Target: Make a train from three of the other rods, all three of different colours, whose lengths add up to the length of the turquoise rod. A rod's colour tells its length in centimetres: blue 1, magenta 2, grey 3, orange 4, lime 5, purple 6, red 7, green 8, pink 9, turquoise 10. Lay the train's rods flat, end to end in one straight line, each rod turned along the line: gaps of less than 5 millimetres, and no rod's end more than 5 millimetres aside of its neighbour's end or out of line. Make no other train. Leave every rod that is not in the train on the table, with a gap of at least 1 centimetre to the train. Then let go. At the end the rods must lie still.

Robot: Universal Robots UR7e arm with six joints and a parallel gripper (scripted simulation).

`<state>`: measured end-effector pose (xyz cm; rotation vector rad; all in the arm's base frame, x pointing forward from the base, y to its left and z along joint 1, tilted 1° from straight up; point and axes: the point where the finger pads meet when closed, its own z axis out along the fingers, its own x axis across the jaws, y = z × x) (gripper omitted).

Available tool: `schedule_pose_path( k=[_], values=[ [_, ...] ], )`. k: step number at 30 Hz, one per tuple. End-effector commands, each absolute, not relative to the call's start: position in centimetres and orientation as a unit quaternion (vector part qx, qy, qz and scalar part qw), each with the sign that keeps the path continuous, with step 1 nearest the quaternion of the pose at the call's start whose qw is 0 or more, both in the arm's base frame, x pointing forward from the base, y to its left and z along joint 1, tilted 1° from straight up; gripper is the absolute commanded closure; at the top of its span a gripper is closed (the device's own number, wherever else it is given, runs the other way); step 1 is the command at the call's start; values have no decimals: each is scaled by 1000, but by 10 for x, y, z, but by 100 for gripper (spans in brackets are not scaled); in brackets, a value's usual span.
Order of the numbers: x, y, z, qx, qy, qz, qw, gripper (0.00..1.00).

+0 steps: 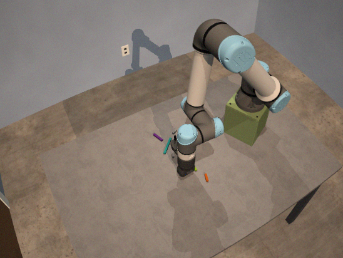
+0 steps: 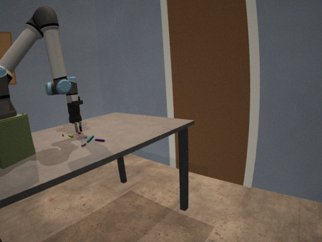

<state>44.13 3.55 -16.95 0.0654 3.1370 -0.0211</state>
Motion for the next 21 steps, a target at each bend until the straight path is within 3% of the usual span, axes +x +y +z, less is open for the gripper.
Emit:
schedule_pose_path(
  k=[1,21],
  values=[
    [442,35,-174,21,1000,-7,2,46],
    [442,35,-180,21,1000,-7,2,46]
  ],
)
